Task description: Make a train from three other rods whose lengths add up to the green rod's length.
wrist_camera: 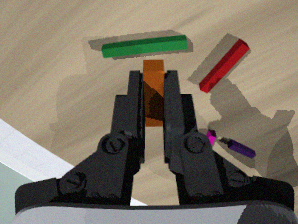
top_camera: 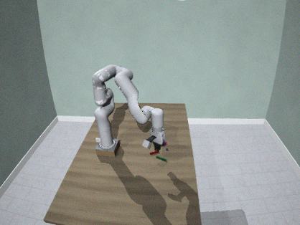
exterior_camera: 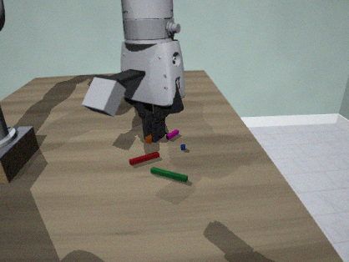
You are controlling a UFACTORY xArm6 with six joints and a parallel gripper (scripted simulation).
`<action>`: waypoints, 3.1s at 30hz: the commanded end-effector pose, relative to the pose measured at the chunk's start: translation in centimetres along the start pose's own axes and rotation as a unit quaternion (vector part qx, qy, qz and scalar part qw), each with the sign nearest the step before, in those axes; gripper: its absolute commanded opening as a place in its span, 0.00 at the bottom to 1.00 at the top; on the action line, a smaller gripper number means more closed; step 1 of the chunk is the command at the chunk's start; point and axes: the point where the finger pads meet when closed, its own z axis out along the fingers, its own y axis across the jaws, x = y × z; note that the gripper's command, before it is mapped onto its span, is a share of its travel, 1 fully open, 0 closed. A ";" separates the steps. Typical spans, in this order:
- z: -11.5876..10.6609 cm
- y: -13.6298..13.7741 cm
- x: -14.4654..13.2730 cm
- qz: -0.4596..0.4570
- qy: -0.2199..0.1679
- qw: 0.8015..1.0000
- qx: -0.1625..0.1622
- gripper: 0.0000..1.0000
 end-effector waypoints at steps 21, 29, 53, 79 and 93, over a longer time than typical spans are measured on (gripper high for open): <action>0.1 3.7 -17.1 0.044 0.003 0.999 0.001 0.04; 0.3 6.5 -22.1 0.057 0.003 0.998 0.001 0.04; 0.8 7.1 -23.0 0.059 0.004 0.998 0.001 0.04; 8.9 7.0 -23.0 0.059 0.004 0.998 0.001 0.04; 9.1 7.0 -23.0 0.059 0.004 0.998 0.001 0.04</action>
